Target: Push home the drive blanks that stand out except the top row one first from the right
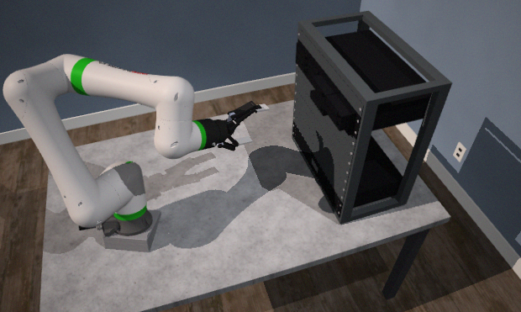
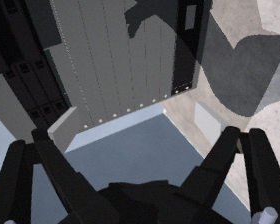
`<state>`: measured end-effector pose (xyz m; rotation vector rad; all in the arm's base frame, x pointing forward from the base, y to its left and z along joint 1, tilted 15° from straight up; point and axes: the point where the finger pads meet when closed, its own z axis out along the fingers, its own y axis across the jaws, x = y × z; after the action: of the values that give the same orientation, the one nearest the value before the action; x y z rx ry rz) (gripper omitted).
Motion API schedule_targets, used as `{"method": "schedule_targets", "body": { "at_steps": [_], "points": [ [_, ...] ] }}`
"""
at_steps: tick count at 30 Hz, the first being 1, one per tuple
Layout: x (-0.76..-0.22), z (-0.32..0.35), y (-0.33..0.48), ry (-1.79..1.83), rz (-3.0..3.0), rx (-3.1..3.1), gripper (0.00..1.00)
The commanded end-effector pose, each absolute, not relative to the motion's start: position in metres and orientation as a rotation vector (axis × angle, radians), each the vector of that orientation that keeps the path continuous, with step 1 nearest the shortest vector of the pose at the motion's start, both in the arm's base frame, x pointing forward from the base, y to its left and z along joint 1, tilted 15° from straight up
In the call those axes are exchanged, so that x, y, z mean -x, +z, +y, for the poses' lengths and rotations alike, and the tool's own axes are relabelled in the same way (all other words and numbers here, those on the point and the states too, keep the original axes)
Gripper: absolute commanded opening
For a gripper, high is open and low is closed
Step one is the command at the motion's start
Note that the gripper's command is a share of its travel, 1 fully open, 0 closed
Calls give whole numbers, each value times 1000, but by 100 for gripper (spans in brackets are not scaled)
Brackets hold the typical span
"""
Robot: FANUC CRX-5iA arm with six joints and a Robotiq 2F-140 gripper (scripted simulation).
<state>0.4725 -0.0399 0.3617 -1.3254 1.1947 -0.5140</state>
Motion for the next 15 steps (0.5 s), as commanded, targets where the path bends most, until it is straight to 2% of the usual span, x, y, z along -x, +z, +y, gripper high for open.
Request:
{"method": "schedule_targets", "body": {
  "at_steps": [1, 15],
  "points": [
    [-474, -69, 381, -620, 1205, 1255, 100],
    [-469, -133, 421, -843, 1222, 1109, 100]
  ]
}}
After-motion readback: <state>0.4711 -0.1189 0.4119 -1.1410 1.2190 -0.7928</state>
